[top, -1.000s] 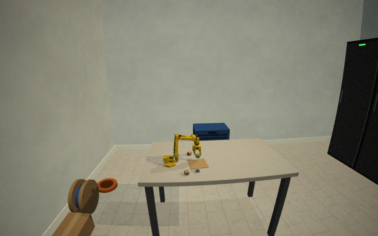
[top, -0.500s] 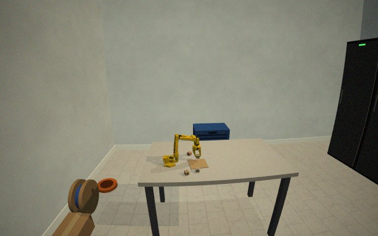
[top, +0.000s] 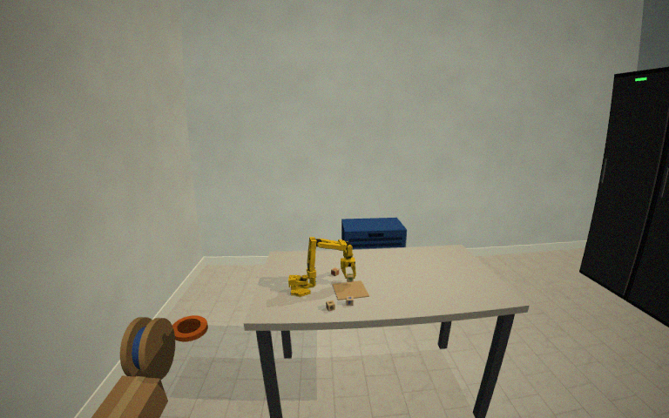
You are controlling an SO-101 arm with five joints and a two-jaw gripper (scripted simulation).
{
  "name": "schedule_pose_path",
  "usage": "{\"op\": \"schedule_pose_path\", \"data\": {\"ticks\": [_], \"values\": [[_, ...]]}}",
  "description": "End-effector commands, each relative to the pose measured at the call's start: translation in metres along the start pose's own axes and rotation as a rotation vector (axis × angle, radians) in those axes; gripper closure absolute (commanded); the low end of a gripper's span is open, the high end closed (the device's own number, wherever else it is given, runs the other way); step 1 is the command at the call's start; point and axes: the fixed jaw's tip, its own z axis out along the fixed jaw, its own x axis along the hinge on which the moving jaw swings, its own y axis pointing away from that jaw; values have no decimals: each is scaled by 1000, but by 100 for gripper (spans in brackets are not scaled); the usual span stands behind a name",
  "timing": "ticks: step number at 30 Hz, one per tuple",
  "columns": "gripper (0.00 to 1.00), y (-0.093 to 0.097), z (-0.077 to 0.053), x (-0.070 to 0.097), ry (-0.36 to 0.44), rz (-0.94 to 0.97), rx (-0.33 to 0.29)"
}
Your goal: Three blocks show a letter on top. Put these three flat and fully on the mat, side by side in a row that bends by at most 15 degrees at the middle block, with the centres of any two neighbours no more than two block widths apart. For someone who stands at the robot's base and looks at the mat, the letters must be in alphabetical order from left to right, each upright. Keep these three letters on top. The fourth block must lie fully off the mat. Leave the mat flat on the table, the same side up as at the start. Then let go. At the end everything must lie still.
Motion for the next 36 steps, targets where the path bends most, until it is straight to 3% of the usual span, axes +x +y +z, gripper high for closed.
{"op": "schedule_pose_path", "data": {"ticks": [1, 36], "values": [[100, -14, -16, -5, -33, -4, 118], [100, -15, -4, -5, -33, -5, 118]]}}
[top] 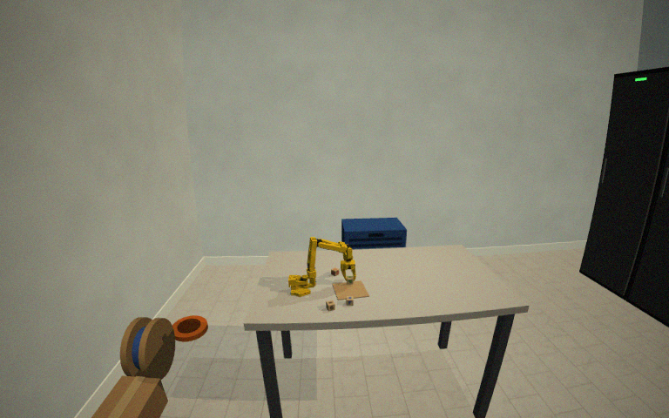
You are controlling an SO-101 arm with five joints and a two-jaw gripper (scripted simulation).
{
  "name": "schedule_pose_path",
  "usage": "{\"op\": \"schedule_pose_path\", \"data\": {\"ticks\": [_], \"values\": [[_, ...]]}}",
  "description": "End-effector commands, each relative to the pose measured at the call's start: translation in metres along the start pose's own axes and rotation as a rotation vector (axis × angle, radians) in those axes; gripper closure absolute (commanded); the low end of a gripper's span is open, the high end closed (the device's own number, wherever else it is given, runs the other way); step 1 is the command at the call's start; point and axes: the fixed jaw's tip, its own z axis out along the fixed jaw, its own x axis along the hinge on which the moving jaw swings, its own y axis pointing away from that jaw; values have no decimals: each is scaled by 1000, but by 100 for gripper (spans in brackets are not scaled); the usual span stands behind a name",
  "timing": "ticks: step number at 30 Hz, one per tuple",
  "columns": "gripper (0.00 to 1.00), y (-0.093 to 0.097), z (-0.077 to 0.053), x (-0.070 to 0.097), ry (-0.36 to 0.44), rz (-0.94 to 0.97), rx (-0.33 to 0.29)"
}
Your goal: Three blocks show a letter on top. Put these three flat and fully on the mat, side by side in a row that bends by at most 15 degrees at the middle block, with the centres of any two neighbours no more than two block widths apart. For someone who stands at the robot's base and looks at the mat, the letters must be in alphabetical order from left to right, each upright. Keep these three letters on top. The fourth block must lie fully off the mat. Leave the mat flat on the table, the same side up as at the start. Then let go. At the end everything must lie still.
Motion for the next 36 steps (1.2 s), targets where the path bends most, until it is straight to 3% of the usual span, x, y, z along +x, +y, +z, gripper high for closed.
{"op": "schedule_pose_path", "data": {"ticks": [1, 12, 22, 36], "values": [[100, -15, -15, -5, -32, -5, 116], [100, -15, -13, -5, -32, -5, 116], [84, -15, -13, -5, -32, -5, 116], [80, -15, -13, -5, -32, -5, 116]]}}
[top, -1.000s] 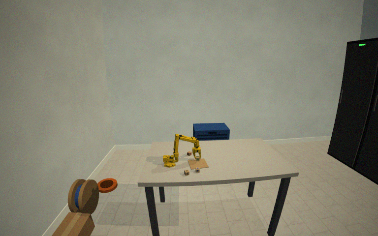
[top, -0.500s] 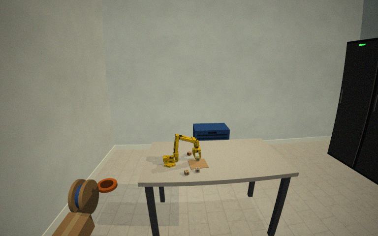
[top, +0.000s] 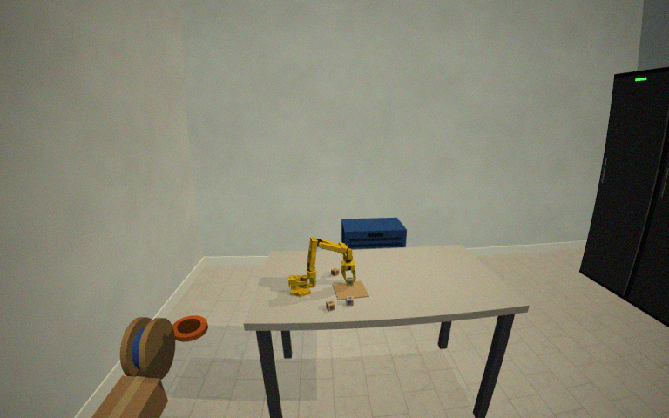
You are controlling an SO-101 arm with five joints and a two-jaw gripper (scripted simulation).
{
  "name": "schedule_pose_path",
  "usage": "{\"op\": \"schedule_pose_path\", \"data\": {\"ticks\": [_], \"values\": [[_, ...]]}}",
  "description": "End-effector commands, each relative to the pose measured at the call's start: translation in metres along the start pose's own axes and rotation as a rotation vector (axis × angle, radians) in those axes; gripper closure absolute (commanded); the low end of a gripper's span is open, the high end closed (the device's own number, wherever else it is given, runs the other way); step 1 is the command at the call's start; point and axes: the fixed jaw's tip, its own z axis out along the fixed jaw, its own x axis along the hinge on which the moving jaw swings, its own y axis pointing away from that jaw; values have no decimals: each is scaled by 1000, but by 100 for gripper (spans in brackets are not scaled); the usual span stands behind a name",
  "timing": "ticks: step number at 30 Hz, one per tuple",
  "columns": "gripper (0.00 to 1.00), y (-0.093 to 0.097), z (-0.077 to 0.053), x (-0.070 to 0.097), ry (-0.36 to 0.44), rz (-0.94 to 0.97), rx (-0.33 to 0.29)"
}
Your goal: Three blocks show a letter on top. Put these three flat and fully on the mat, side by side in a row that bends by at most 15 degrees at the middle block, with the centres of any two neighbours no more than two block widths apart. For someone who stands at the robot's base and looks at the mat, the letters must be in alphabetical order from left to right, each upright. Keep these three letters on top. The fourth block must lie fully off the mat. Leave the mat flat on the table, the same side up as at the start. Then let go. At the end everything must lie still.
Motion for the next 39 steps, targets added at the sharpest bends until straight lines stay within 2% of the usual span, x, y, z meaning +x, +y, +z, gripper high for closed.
{"op": "schedule_pose_path", "data": {"ticks": [1, 17, 29, 34, 39], "values": [[79, -16, -18, -5, -32, -5, 117], [65, -16, -18, -5, -32, -5, 117], [64, -16, -19, -5, -32, -5, 117], [64, -16, -28, -6, -32, -5, 117], [64, -16, -44, -5, -32, -5, 117]]}}
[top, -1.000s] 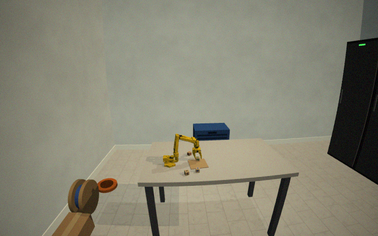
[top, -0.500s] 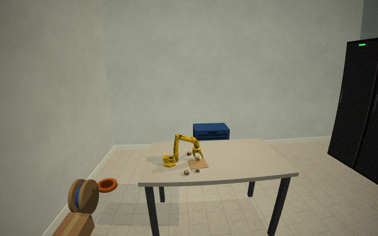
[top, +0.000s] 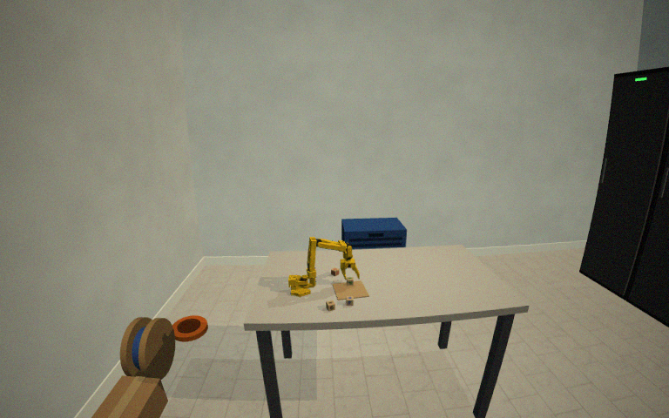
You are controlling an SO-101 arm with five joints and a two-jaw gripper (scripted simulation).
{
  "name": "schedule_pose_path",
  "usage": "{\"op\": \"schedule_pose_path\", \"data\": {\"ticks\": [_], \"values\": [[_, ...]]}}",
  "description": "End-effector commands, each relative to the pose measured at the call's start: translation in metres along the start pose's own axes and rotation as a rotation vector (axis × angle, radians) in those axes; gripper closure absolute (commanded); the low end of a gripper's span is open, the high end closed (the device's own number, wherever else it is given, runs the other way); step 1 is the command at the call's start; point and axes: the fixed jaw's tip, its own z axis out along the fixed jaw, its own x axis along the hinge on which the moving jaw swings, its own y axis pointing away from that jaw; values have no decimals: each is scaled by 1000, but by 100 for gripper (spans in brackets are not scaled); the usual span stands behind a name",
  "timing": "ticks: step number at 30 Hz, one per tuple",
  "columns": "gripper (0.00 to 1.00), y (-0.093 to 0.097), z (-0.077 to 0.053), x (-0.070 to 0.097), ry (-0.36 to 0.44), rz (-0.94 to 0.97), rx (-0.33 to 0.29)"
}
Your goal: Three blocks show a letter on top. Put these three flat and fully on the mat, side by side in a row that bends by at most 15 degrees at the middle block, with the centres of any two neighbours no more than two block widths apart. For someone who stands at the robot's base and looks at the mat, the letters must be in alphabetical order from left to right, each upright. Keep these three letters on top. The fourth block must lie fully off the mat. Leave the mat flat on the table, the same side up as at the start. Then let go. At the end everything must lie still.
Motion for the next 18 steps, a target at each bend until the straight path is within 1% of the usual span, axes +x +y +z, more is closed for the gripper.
{"op": "schedule_pose_path", "data": {"ticks": [1, 3, 7, 11, 14, 18], "values": [[64, -17, -36, -6, -34, -5, 126], [64, -17, -36, -6, -34, -5, 126], [64, -14, -50, -5, -34, -5, 126], [64, -12, -60, -4, -34, -5, 126], [64, -11, -64, -4, -34, -5, 126], [64, -10, -65, -4, -34, -5, 126]]}}
